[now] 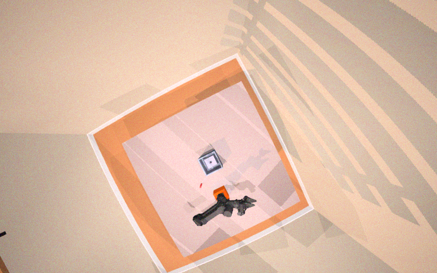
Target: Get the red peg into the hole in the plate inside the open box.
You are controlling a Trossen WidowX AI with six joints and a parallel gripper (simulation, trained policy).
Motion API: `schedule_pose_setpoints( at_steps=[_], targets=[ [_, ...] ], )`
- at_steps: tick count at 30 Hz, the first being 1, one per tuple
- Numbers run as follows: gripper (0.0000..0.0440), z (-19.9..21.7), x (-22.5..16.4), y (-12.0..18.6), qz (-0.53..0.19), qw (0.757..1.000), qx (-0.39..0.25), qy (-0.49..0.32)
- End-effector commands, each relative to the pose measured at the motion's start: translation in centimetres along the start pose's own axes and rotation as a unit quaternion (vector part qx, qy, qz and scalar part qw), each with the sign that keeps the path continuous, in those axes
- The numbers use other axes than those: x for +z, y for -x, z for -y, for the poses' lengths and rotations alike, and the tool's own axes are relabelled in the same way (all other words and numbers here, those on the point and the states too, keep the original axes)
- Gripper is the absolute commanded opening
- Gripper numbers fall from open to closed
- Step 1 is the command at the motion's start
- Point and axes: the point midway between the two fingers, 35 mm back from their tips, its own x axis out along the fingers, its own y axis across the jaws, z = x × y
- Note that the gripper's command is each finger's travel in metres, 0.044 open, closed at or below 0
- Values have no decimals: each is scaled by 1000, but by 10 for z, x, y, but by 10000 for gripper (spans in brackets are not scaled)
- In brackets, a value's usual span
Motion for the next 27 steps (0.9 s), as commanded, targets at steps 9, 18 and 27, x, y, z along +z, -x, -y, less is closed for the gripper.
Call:
schedule_pose_setpoints(
  at_steps=[9, 18, 27],
  targets=[
    [440, -51, -25, -3, -93, 994, 33, -43],
    [440, -103, -60, 4, -225, 966, 50, -120],
    [440, -141, -92, 20, -348, 916, 30, -200]
  ],
)
